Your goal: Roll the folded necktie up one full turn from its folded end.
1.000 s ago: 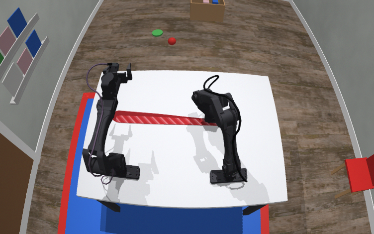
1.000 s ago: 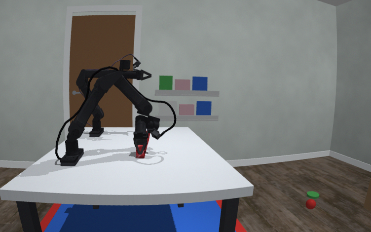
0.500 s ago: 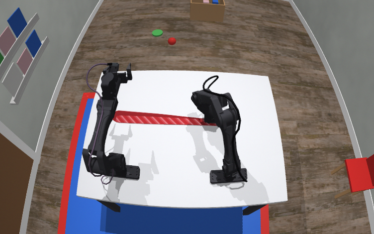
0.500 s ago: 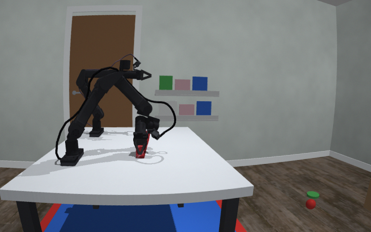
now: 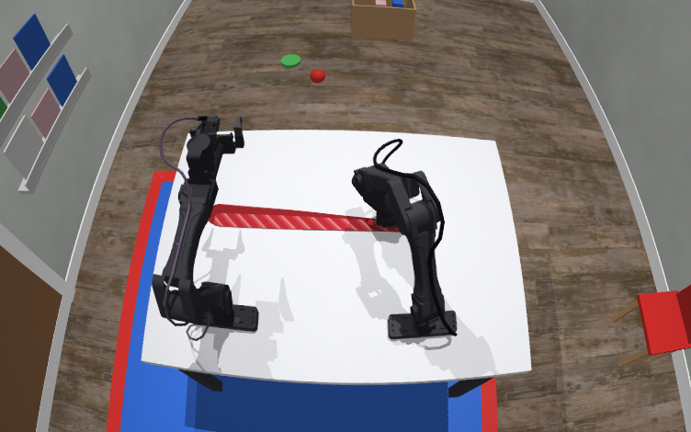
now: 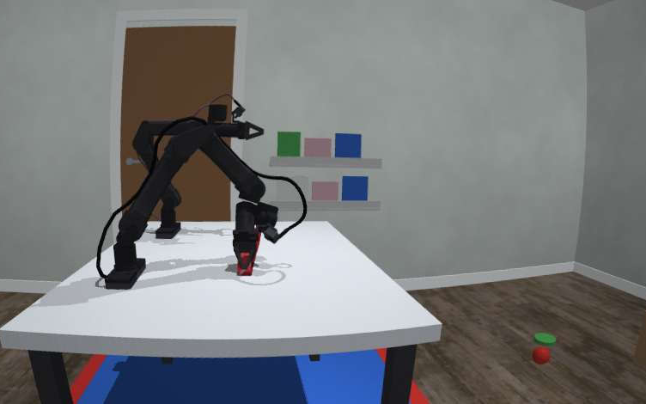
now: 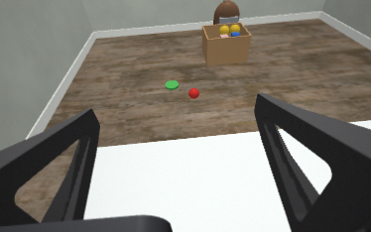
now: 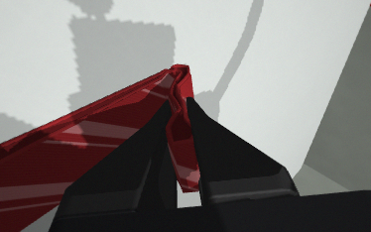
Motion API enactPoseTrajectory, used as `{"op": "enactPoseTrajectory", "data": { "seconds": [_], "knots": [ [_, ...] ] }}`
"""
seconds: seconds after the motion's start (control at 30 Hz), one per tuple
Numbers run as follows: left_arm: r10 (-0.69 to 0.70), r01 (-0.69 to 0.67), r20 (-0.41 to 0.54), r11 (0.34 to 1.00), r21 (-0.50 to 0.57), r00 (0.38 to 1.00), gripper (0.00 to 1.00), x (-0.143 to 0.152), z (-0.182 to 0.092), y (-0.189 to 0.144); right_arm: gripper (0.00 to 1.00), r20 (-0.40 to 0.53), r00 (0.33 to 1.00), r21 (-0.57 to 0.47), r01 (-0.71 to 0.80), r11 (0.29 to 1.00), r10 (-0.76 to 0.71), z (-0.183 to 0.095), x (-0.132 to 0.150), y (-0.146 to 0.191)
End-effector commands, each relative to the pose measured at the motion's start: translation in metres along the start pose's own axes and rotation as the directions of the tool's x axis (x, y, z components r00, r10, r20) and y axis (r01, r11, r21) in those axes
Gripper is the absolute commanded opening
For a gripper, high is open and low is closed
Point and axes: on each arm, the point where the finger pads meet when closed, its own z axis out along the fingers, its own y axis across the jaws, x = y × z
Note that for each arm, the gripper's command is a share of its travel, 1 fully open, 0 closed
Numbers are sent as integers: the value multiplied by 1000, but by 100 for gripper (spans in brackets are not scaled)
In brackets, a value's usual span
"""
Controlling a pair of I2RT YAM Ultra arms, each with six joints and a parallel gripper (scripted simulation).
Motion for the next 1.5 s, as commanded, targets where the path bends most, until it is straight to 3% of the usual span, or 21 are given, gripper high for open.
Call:
{"op": "enactPoseTrajectory", "data": {
  "seconds": [0.0,1.47],
  "knots": [
    [-13,13,45,1000,1,999,100,-20,-5,2,10,22,1000,-8,-20,1000,20,-8,-8,1],
    [-13,13,45,1000,1,999,100,-20,-5,2,10,10,999,-8,-35,999,35,-8,-8,1]
  ]
}}
